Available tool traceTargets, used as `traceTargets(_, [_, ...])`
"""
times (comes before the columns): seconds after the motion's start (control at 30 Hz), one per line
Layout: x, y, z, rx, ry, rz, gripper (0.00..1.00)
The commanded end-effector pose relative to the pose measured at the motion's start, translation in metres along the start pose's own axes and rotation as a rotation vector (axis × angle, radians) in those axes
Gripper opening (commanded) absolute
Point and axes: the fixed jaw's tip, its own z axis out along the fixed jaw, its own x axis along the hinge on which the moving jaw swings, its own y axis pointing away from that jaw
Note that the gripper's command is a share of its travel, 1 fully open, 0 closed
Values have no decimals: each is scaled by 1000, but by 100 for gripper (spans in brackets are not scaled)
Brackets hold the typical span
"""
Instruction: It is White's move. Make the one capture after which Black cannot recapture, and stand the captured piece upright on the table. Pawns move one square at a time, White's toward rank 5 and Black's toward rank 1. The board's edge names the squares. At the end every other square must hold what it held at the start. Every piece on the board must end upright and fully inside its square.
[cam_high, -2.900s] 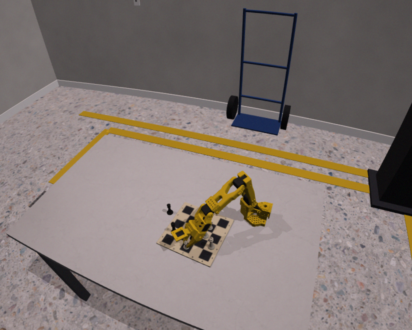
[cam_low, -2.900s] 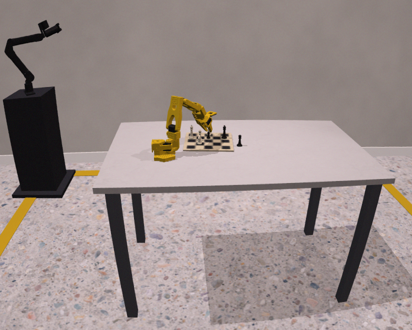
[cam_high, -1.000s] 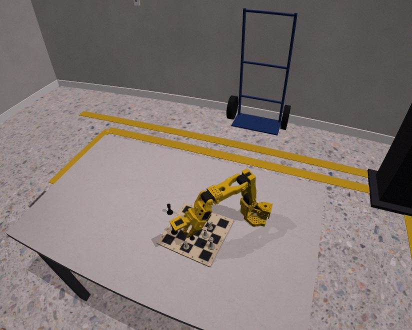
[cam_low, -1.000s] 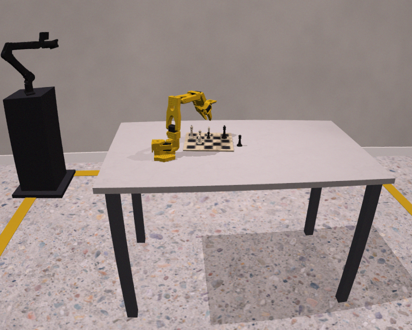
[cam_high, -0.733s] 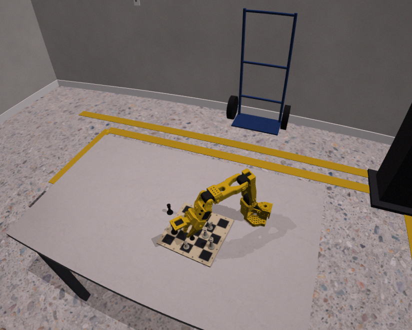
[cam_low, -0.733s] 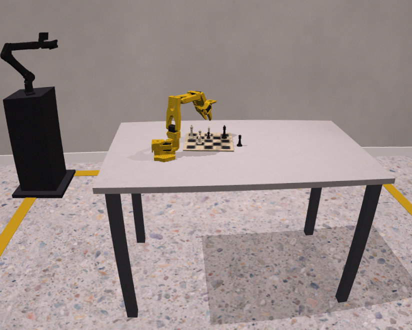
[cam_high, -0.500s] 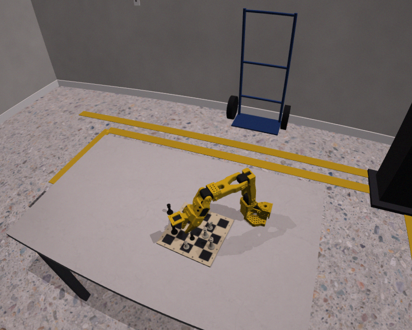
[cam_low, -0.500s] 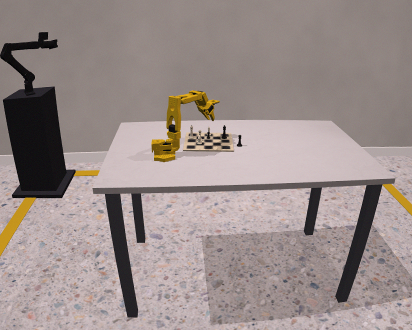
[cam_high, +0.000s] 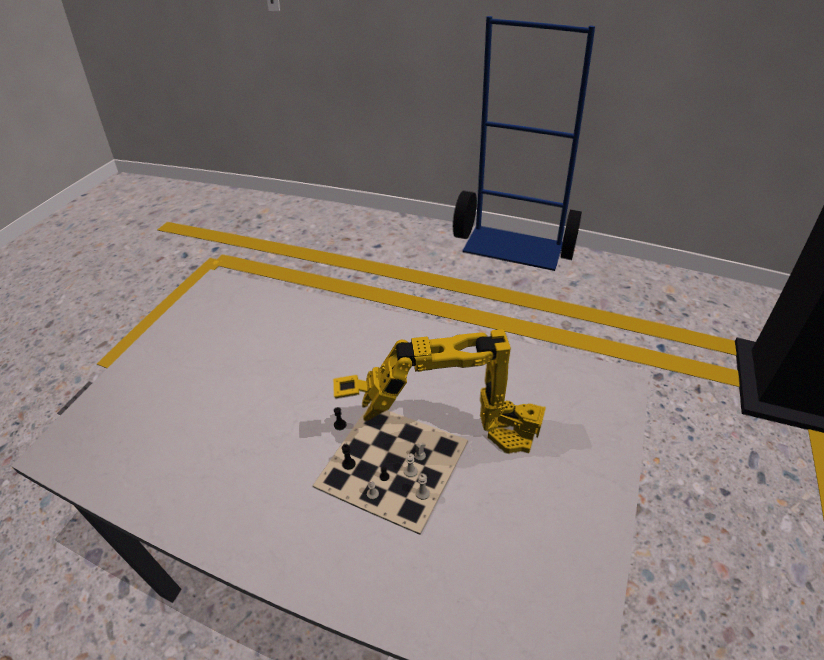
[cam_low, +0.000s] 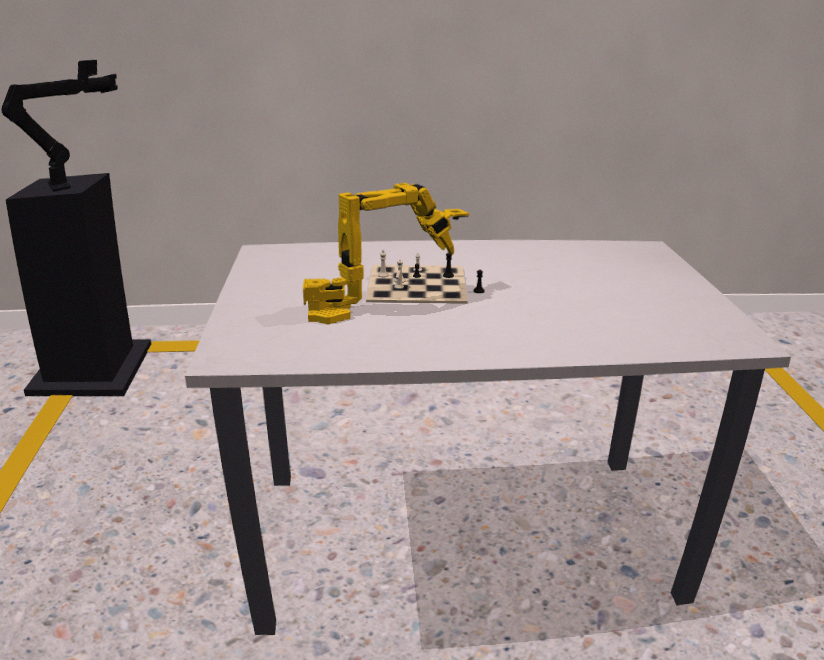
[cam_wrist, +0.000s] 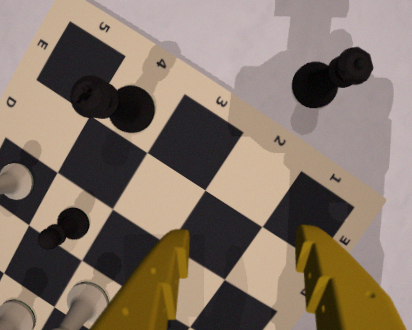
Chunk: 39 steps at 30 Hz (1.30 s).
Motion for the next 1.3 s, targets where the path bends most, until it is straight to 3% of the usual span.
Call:
traceTargets(0.0, [8, -45, -9, 79, 18, 148, 20])
traceTargets(0.23, [43, -120, -29, 219, 69, 444, 25])
traceTargets(0.3, [43, -120, -29, 219, 69, 444, 25])
traceTargets(0.47, [79, -160, -50, 311, 103, 660, 29])
traceTargets(0.6, [110, -181, -67, 373, 127, 822, 32])
traceTargets(0.8, [150, -197, -89, 444, 153, 1027, 36])
traceTargets(0.87, [150, -197, -89, 444, 153, 1027, 36])
traceTargets(1.07, [177, -202, -104, 488, 169, 1167, 39])
traceTargets(1.27, [190, -202, -111, 508, 176, 1235, 40])
